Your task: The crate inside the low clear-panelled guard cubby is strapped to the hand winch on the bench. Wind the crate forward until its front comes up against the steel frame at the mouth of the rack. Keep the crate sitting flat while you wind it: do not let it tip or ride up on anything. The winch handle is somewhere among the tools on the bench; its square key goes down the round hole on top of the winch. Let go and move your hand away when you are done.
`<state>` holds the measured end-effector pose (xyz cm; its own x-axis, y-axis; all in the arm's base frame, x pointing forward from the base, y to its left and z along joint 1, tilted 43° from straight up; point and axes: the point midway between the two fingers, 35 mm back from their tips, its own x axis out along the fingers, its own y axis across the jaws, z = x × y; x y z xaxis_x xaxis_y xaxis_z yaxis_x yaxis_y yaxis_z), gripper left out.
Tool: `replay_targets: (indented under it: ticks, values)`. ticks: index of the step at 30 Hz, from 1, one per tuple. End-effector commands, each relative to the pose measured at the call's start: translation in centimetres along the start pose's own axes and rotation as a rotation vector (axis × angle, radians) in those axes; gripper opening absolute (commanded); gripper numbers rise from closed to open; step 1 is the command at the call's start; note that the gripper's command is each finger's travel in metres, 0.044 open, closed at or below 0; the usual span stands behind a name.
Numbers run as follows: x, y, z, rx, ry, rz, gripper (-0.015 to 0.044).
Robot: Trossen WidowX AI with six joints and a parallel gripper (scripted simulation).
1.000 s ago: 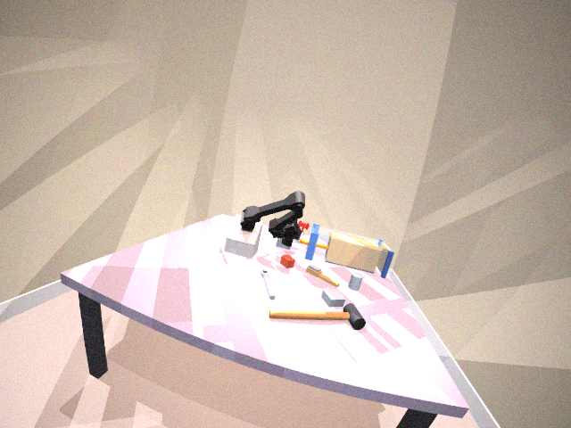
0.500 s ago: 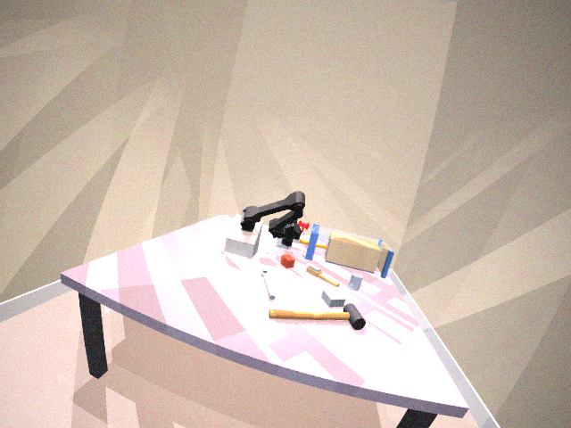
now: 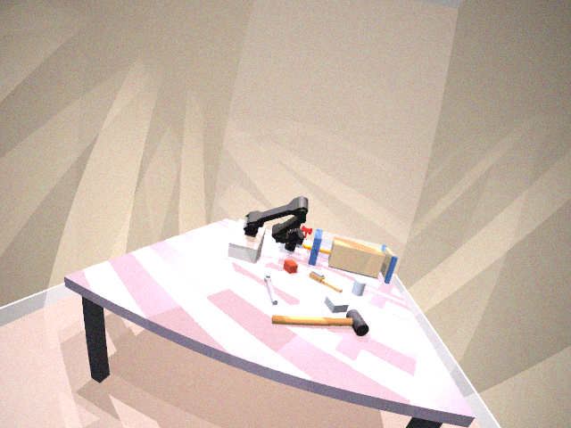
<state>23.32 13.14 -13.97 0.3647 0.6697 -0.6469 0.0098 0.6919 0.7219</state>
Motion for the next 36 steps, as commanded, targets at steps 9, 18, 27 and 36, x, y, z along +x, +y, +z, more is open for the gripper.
replay_targets:
  ticks: [9, 18, 27, 36]
  values:
    - [0.0, 0.39, 0.12, 0.0, 0.0, 0.0, 0.024]
    - [0.0, 0.39, 0.12, 0.0, 0.0, 0.0, 0.024]
    - [0.0, 0.39, 0.12, 0.0, 0.0, 0.0, 0.024]
    - [0.0, 0.39, 0.12, 0.0, 0.0, 0.0, 0.024]
